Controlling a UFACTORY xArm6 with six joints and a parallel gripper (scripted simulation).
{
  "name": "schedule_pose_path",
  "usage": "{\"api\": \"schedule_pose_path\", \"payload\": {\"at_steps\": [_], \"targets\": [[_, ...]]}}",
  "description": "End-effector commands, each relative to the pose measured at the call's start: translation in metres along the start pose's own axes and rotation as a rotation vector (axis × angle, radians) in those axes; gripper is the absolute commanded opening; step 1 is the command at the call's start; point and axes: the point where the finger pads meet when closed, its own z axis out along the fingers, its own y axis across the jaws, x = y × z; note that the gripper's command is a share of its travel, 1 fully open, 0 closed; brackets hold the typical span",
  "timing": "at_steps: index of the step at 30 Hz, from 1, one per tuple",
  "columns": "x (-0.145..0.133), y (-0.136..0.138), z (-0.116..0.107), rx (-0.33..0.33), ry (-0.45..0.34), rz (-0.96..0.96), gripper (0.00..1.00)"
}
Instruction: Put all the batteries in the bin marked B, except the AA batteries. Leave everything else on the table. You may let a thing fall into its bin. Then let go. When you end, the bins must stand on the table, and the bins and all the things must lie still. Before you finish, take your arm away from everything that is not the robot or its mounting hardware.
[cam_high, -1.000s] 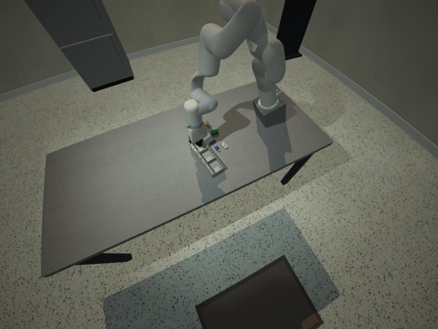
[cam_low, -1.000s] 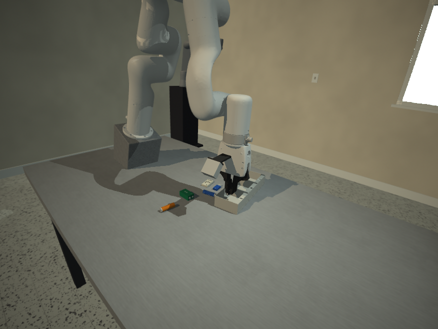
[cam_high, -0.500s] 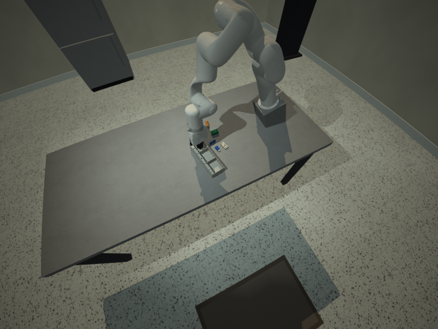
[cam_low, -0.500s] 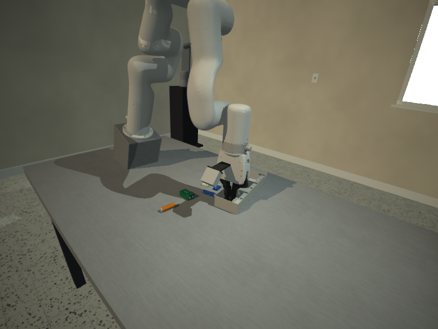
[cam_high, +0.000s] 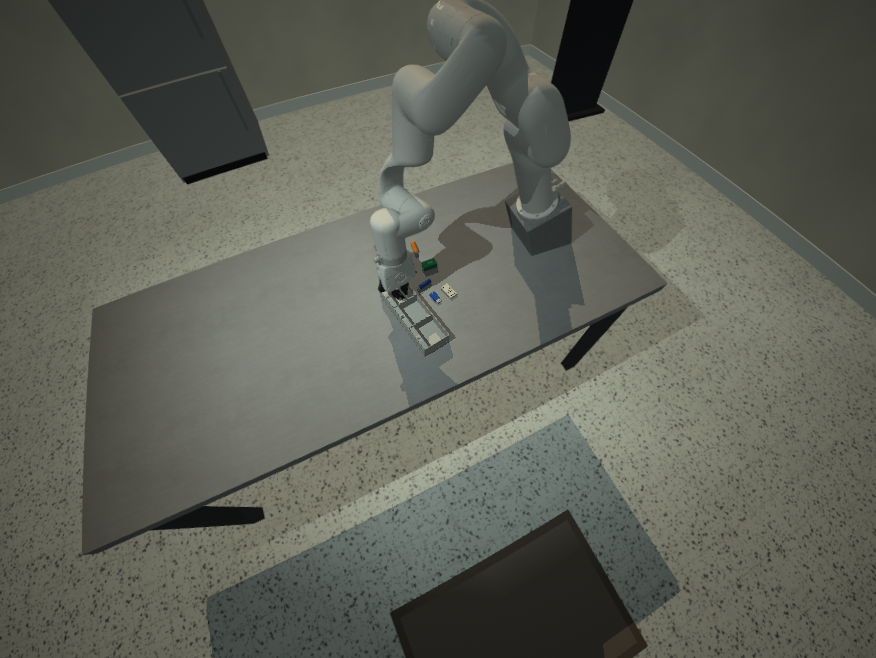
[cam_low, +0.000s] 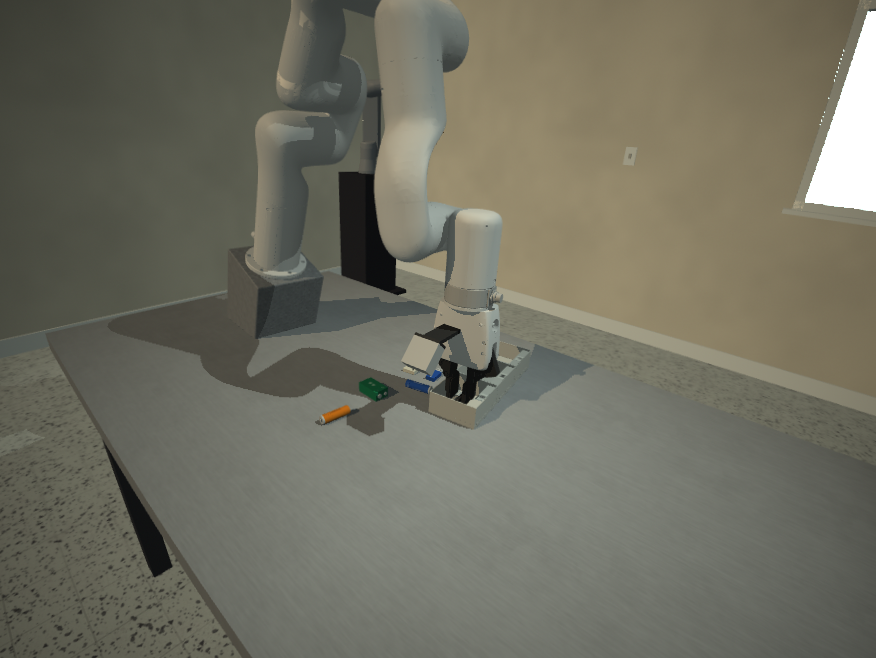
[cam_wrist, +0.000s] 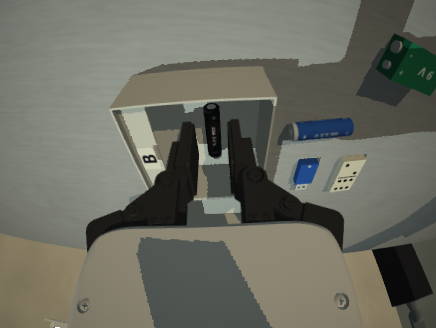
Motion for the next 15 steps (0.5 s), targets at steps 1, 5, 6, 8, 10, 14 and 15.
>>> {"api": "schedule_pose_path", "payload": {"at_steps": [1, 5, 6, 8, 10, 14, 15], "targets": [[0.0001, -0.0014, -0.0009, 0.003, 0.0, 0.0, 0.23], [0.0001, -0.0014, -0.0009, 0.003, 0.0, 0.0, 0.23], [0.0001, -0.0015, -0.001, 0.003, 0.0, 0.0, 0.23], [0.0001, -0.0014, -0.0009, 0.003, 0.0, 0.0, 0.23], [0.0001, -0.0015, -0.0009, 0.003, 0.0, 0.0, 0.23], [0.0001, -0.0014, -0.0035, 0.003, 0.0, 0.0, 0.23], [0.0001, -0.0014, -0.0035, 0.003, 0.0, 0.0, 0.23]]}}
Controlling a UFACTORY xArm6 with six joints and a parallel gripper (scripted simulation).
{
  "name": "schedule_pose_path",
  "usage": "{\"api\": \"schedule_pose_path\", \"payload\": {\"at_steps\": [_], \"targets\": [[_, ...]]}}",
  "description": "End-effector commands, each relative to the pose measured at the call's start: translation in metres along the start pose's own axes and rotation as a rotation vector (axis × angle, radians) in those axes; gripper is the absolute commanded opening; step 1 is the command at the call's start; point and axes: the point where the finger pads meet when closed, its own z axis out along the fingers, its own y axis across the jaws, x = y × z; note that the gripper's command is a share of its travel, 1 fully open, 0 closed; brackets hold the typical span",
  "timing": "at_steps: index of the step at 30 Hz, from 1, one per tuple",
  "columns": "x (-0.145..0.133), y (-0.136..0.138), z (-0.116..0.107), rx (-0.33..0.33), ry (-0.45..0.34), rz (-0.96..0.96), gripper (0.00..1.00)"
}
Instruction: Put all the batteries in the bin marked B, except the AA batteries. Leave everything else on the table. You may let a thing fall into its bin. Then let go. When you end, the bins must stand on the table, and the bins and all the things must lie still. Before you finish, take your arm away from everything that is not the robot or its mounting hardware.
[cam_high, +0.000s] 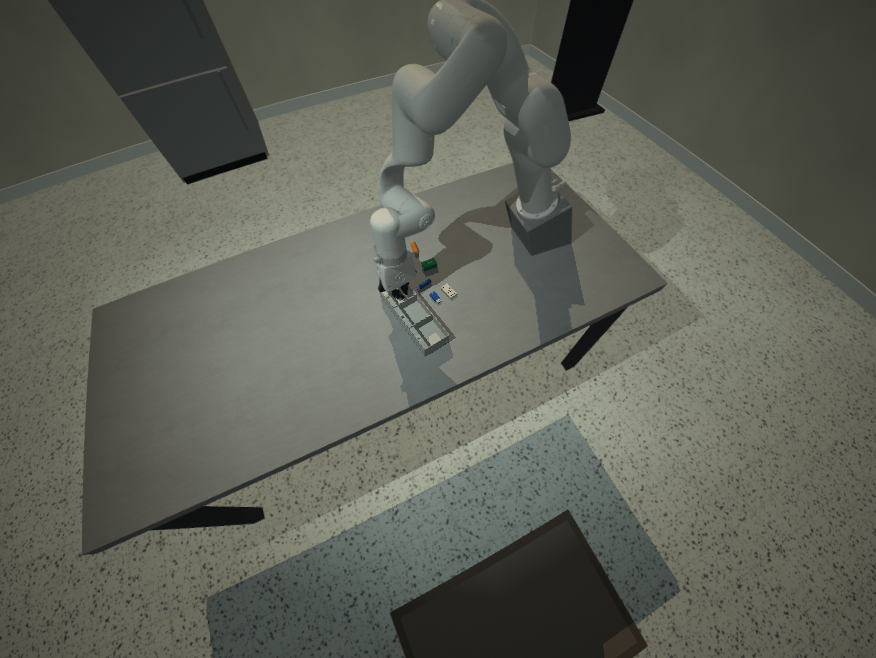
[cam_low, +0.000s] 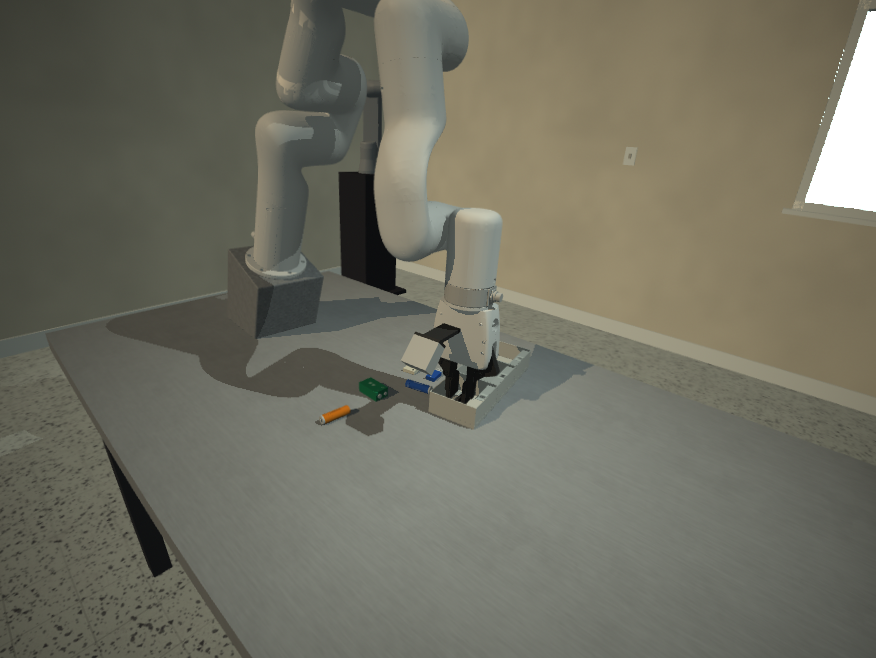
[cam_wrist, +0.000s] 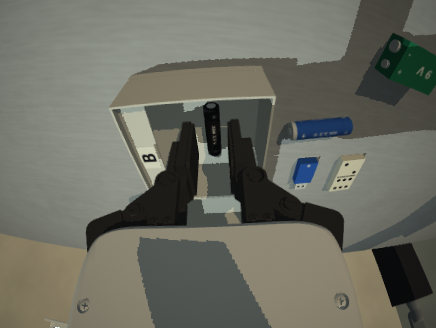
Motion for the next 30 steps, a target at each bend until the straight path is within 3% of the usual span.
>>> {"api": "schedule_pose_path", "payload": {"at_steps": [1, 30], "targets": [[0.0, -0.002, -0.003, 0.004, 0.0, 0.0, 0.23], [0.0, -0.002, -0.044, 0.004, 0.0, 0.0, 0.23]]}}
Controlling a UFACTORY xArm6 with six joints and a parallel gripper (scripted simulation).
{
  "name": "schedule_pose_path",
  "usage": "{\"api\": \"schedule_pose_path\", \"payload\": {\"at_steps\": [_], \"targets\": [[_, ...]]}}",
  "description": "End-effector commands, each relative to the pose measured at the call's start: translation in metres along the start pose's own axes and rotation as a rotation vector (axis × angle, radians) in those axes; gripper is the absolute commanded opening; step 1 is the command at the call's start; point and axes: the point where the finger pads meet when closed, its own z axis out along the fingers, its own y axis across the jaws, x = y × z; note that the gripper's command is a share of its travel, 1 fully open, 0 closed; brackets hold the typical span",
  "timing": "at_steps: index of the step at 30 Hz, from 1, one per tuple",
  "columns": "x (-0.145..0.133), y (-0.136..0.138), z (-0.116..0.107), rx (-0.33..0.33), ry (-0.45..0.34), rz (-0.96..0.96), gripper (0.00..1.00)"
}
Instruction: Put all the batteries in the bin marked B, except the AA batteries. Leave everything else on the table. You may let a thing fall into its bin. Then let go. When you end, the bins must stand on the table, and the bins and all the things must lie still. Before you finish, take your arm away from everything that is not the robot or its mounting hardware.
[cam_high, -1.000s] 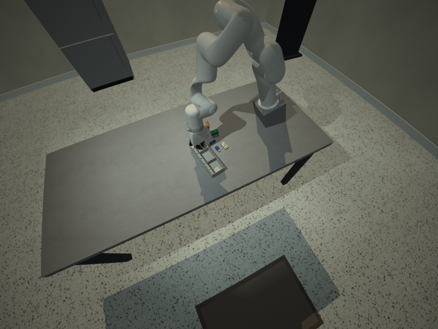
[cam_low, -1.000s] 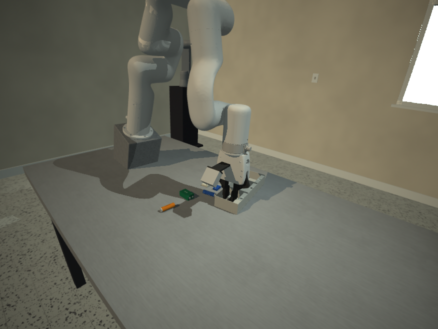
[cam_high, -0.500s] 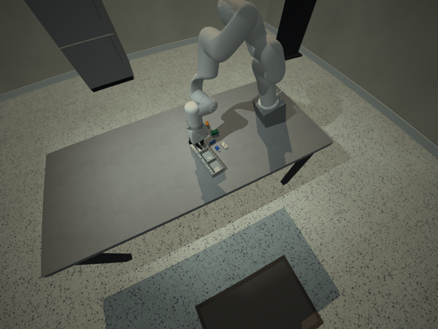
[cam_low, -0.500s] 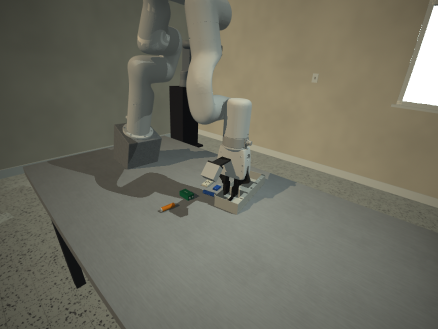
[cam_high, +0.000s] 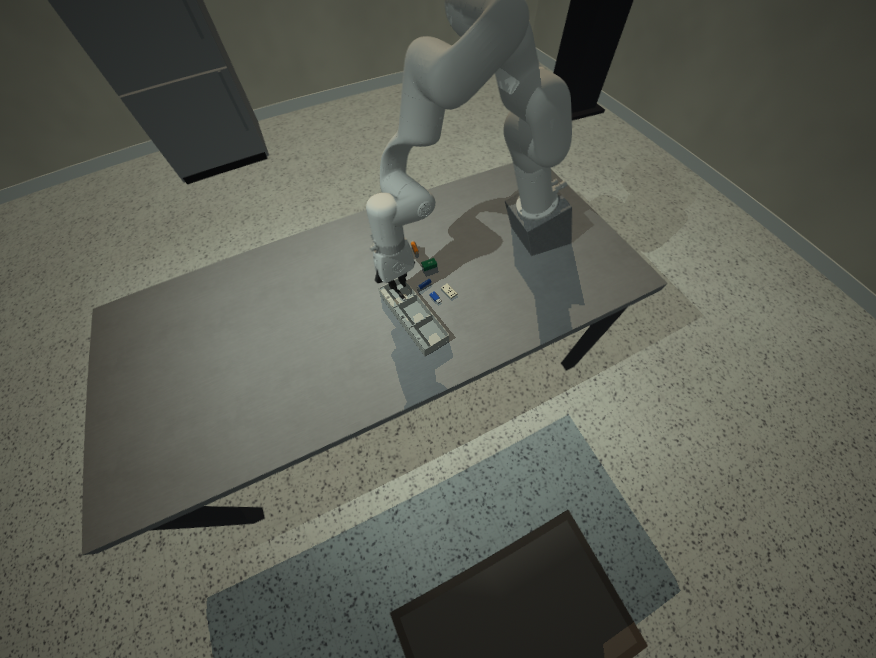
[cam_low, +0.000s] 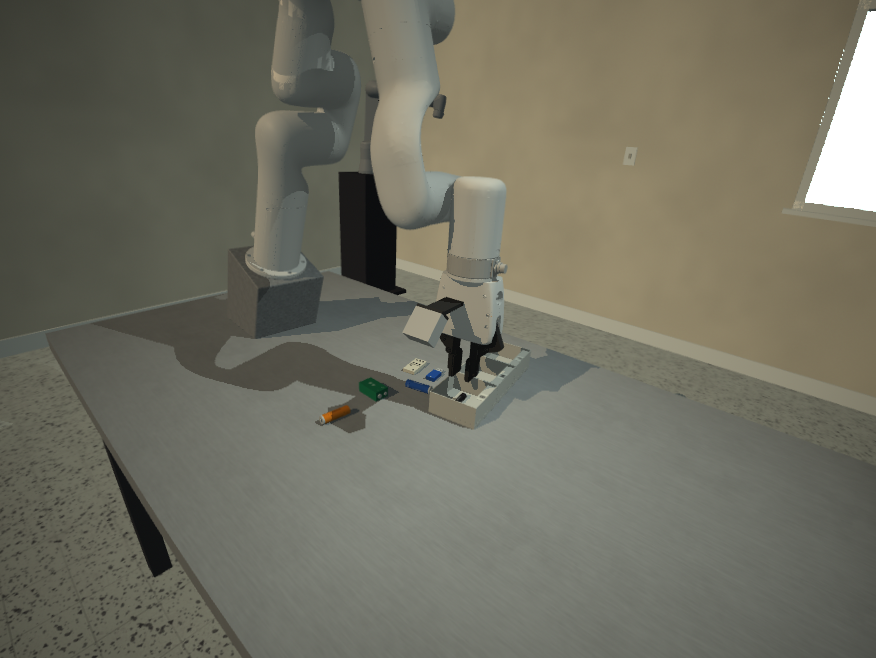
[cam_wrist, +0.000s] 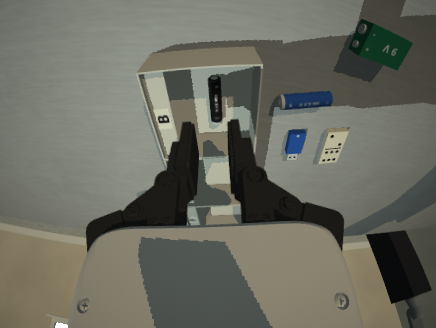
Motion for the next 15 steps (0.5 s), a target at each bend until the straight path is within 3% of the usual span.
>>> {"api": "schedule_pose_path", "payload": {"at_steps": [1, 5, 6, 15], "targets": [[0.0, 0.0, -0.002, 0.0, 0.0, 0.0, 0.23], [0.0, 0.0, -0.002, 0.0, 0.0, 0.0, 0.23], [0.003, 0.008, -0.003, 0.0, 0.0, 0.05, 0.42], [0.029, 0.078, -0.011, -0.006, -0.002, 0.404, 0.42]]}}
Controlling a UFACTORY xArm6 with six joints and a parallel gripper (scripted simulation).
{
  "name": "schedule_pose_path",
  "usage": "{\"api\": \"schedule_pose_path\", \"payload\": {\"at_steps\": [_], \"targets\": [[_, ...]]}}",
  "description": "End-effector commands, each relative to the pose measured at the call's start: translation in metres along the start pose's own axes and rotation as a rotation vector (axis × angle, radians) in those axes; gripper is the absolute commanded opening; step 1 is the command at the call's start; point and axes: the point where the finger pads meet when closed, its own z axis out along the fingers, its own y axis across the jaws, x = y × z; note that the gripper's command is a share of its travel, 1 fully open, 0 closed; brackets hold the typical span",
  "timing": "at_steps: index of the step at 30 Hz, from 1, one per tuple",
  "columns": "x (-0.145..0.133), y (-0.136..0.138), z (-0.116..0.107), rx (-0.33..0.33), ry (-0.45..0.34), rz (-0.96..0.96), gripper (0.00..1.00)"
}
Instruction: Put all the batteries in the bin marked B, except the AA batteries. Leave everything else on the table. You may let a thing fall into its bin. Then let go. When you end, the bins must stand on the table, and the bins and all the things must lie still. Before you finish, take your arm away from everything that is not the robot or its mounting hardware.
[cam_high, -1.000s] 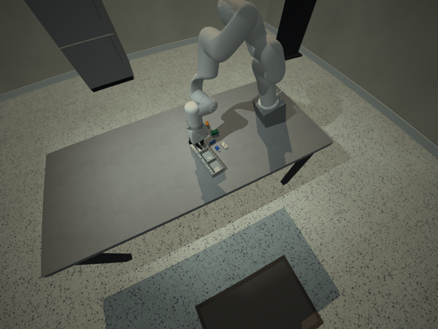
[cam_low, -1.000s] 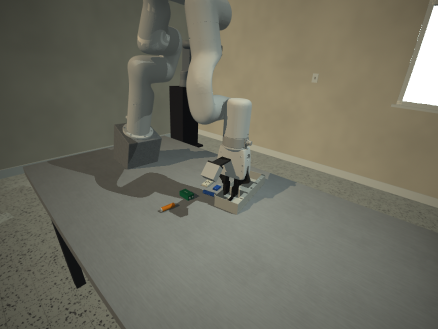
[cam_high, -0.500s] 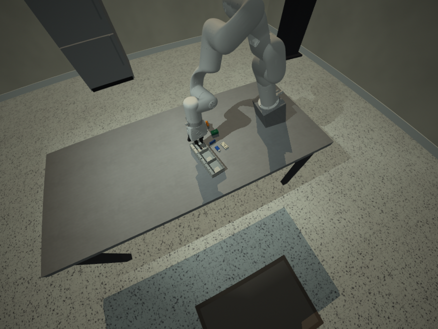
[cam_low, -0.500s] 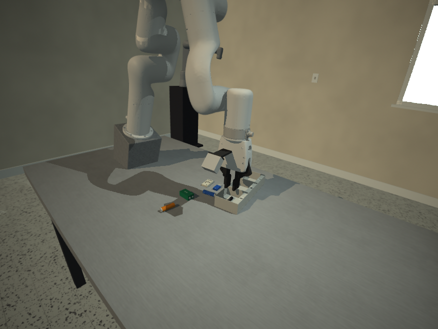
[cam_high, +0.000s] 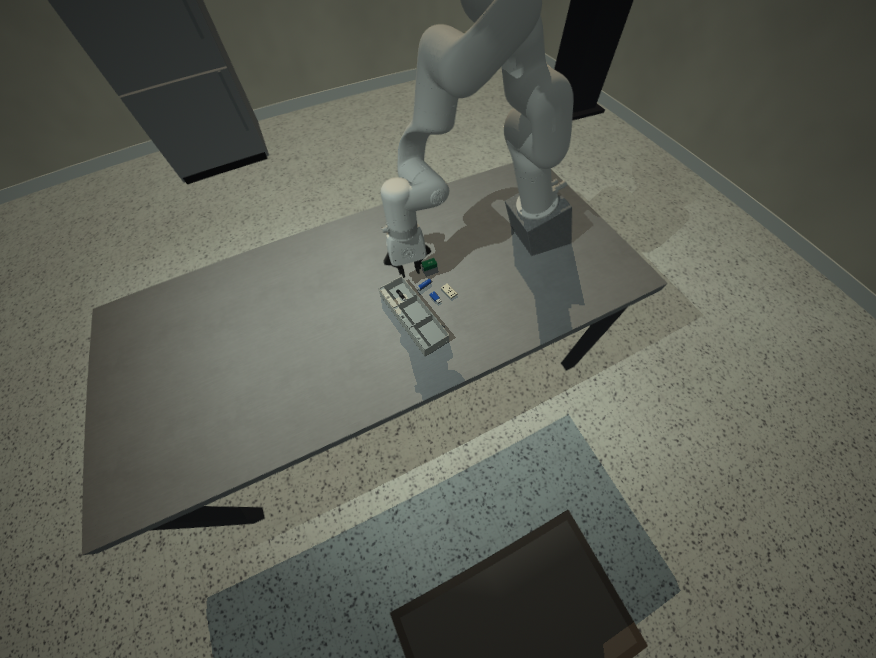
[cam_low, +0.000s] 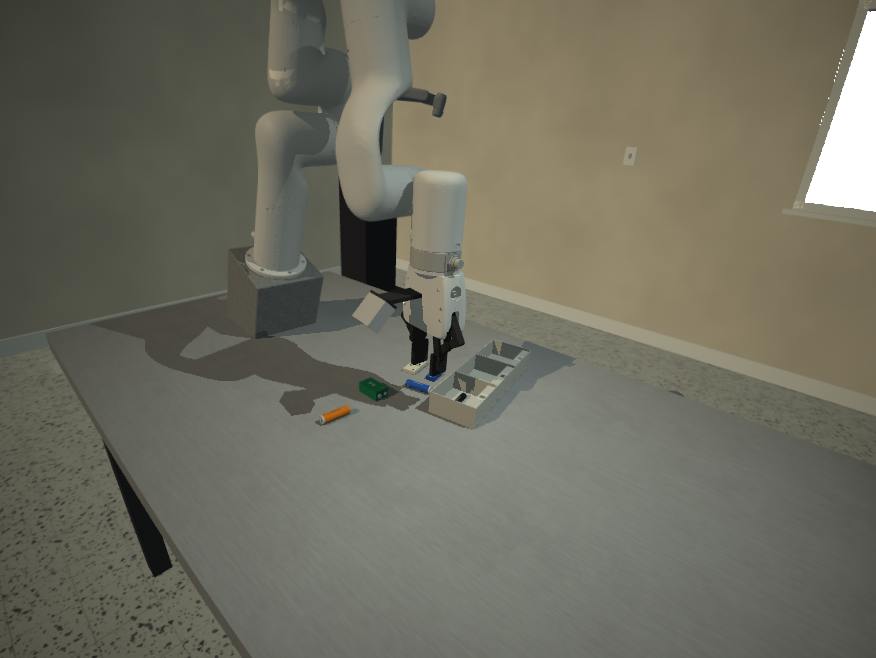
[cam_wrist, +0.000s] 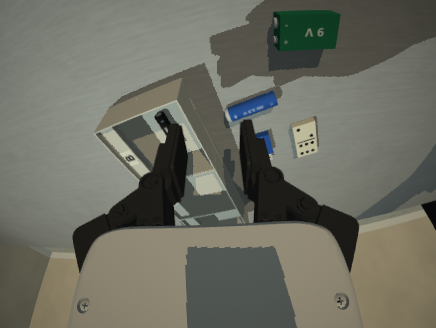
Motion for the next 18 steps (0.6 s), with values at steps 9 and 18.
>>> {"api": "schedule_pose_path", "payload": {"at_steps": [9, 18], "targets": [[0.051, 0.067, -0.013, 0.009, 0.001, 0.43, 0.42], [0.056, 0.074, -0.014, 0.011, -0.004, 0.749, 0.42]]}}
